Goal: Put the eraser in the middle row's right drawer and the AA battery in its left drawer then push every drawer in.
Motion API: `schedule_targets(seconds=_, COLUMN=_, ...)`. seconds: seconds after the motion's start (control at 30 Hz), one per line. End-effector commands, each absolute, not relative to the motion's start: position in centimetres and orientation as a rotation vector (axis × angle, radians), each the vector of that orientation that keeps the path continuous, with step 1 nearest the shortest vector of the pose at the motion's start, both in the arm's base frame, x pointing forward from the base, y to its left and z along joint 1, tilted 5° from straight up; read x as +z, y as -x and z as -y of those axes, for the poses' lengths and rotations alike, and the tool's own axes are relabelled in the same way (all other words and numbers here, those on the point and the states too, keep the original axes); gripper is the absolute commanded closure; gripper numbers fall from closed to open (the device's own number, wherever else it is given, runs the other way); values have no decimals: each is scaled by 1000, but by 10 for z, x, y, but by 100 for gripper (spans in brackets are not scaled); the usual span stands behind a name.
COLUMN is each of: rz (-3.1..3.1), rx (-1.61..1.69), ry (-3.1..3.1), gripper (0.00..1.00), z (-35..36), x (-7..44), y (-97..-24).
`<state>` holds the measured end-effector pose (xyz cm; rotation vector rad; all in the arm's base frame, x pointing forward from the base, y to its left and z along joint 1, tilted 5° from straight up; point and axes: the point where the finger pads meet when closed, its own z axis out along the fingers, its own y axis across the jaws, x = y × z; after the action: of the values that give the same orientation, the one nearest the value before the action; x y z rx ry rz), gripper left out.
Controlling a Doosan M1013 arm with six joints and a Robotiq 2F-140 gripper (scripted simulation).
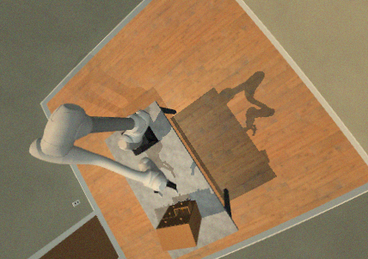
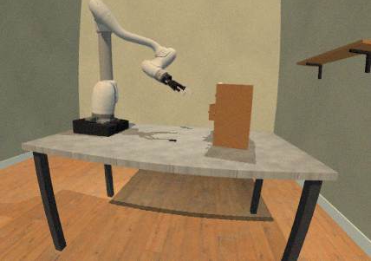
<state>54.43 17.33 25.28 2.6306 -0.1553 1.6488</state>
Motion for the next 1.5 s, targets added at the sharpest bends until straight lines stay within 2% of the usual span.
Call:
schedule_targets(seconds=0.0, rz=168, rx=1566, ry=-2679, gripper=0, z=-172, x=257, y=-546)
schedule_targets(seconds=1.0, rz=178, rx=917, ry=-2990, gripper=0, z=-171, x=272, y=-545)
schedule_targets(seconds=1.47, rz=178, rx=306, ry=-3136, gripper=0, z=-171, x=285, y=-543)
